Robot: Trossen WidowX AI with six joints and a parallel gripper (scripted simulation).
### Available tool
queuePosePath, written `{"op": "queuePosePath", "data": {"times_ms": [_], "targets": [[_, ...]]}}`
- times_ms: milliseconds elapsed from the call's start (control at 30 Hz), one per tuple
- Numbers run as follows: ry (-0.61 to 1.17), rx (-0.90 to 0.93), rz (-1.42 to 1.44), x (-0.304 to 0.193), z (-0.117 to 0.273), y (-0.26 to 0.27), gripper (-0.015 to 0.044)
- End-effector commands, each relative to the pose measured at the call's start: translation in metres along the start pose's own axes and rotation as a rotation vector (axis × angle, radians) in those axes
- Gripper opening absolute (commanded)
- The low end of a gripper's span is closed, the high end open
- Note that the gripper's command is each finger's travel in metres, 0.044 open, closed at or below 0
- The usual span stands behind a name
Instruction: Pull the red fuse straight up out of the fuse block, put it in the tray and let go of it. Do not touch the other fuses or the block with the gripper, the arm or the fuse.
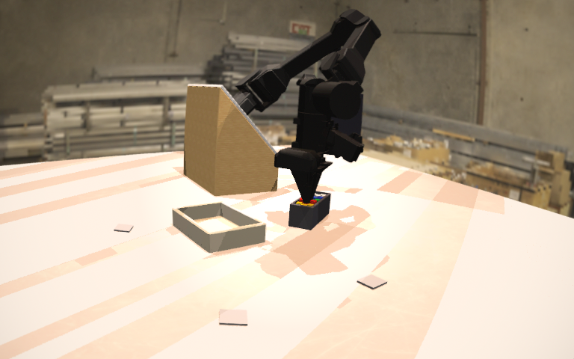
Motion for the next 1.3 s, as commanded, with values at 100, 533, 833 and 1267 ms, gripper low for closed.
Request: {"op": "queuePosePath", "data": {"times_ms": [100,533,833,1267], "targets": [[0.001,0.0,0.003,0.0,0.003,0.0,0.0],[0.001,0.0,0.003,0.0,0.01,0.0,0.0],[0.001,0.0,0.003,0.001,0.014,0.0,0.0],[0.0,0.0,0.002,0.001,0.02,-0.001,0.0]]}}
Point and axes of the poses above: the point midway between the two fingers, 35 mm back from their tips, its own z axis back along the fingers, its own y axis across the jaws, x = y × z, the point moved 10 cm from there along z, back along the fingers, and after that the axes turned 6 degrees about -z, right-handed, at the moved point
